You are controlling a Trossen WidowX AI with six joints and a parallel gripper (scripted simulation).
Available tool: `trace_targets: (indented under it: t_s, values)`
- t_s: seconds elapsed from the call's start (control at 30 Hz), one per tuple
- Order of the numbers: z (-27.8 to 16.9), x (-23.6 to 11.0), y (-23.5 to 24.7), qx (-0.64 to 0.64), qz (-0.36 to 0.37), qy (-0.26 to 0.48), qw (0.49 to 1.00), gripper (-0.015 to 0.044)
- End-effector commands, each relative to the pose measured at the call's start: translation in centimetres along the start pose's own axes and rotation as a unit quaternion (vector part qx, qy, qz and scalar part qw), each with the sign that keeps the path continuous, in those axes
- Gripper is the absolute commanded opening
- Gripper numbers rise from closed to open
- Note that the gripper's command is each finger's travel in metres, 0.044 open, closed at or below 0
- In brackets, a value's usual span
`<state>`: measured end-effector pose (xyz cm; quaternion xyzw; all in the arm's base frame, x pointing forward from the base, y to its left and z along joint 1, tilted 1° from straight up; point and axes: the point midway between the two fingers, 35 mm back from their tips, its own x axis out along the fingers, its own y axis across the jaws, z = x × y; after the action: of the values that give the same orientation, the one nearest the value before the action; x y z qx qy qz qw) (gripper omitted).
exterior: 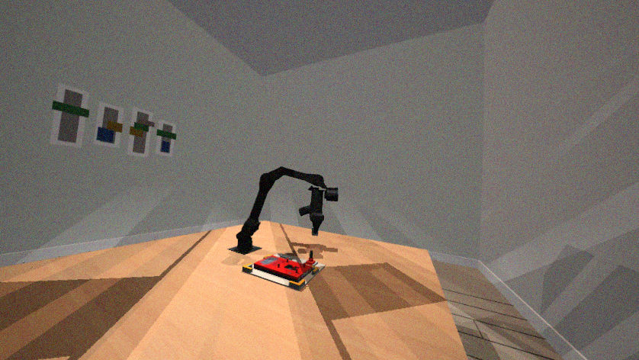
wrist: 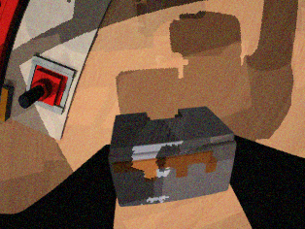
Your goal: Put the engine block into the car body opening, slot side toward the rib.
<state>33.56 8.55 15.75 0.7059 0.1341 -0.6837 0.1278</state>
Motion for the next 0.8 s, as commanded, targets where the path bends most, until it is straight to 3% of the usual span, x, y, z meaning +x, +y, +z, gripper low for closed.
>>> trace_targets:
  t_s: [0.0, 0.37, 0.77]
  values:
    - [0.1, -0.4, 0.0, 0.001, 0.001, 0.016, 1.000, 0.0000]
    - [0.9, -0.1, 0.0, 0.003, 0.000, 0.161, 0.987, 0.0000]
    - [2.2, 0.6, 0.0, 0.001, 0.001, 0.347, 0.938, 0.0000]
